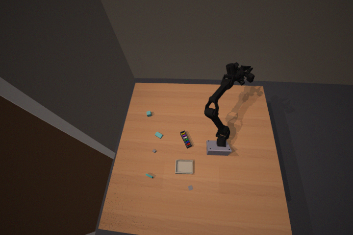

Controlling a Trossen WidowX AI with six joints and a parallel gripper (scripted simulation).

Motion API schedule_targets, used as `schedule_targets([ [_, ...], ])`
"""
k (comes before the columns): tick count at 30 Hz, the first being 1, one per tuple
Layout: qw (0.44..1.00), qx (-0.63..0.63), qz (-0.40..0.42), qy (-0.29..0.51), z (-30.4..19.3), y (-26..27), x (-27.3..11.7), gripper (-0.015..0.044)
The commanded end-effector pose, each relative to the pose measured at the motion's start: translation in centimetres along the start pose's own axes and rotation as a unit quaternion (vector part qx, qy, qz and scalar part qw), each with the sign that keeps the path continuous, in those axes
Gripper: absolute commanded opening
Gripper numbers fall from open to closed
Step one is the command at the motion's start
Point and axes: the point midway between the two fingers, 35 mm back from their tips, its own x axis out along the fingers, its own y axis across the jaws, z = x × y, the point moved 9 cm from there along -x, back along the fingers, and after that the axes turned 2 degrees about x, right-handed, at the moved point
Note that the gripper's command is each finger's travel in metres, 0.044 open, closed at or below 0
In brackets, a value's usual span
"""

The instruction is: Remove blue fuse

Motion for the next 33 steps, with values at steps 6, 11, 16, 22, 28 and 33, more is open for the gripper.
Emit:
schedule_targets([
  [6,0.969,0.165,-0.041,-0.180,7.4,-3.0,1.2,0.0074],
  [11,0.921,0.249,-0.054,-0.295,11.7,-6.0,-0.2,0.0074],
  [16,0.864,0.305,-0.053,-0.397,15.3,-8.9,-2.9,0.0074],
  [22,0.788,0.344,-0.041,-0.508,18.6,-12.1,-7.7,0.0074],
  [28,0.709,0.330,-0.007,-0.623,21.7,-14.4,-15.1,0.0074],
  [33,0.652,0.297,0.025,-0.697,22.9,-15.1,-22.2,0.0074],
])
